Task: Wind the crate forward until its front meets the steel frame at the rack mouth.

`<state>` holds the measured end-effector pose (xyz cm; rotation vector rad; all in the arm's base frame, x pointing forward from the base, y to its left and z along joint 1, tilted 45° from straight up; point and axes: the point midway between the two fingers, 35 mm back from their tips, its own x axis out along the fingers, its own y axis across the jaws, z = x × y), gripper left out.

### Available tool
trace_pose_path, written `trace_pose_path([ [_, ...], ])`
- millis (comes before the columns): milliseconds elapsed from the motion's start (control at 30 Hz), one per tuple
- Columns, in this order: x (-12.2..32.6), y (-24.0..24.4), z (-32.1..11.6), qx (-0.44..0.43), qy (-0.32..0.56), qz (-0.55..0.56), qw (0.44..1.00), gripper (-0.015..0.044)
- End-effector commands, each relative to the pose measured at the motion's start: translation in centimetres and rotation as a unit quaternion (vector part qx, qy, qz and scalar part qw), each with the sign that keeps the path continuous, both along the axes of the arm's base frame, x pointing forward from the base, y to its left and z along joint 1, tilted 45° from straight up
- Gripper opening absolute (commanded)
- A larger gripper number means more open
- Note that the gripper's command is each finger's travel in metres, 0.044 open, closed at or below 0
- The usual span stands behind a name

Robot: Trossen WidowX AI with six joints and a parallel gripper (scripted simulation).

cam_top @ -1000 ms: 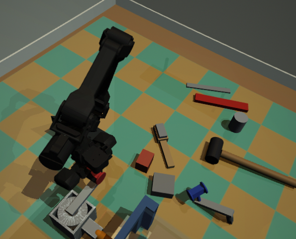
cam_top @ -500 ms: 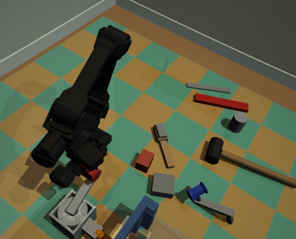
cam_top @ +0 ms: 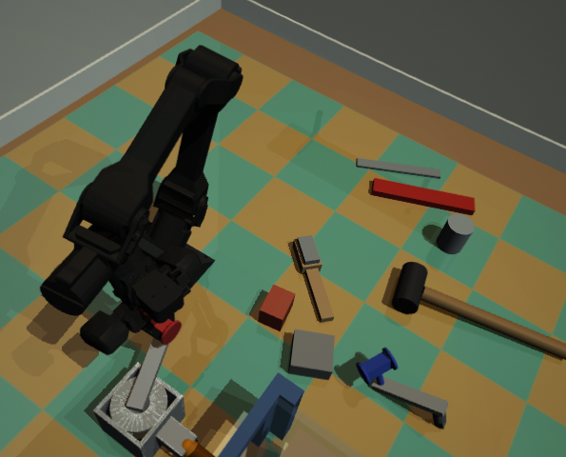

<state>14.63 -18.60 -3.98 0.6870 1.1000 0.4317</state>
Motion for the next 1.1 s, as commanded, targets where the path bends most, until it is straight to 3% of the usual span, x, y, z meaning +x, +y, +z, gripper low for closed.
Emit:
trace_pose_path([
  [0, -1.1, -0.3, -0.5, -0.004, 0.01, 0.004, 1.0, 0.0],
  [1067, -3.8, -2.2, -2.1, -0.005, 0.011, 0.004, 1.0, 0.0],
])
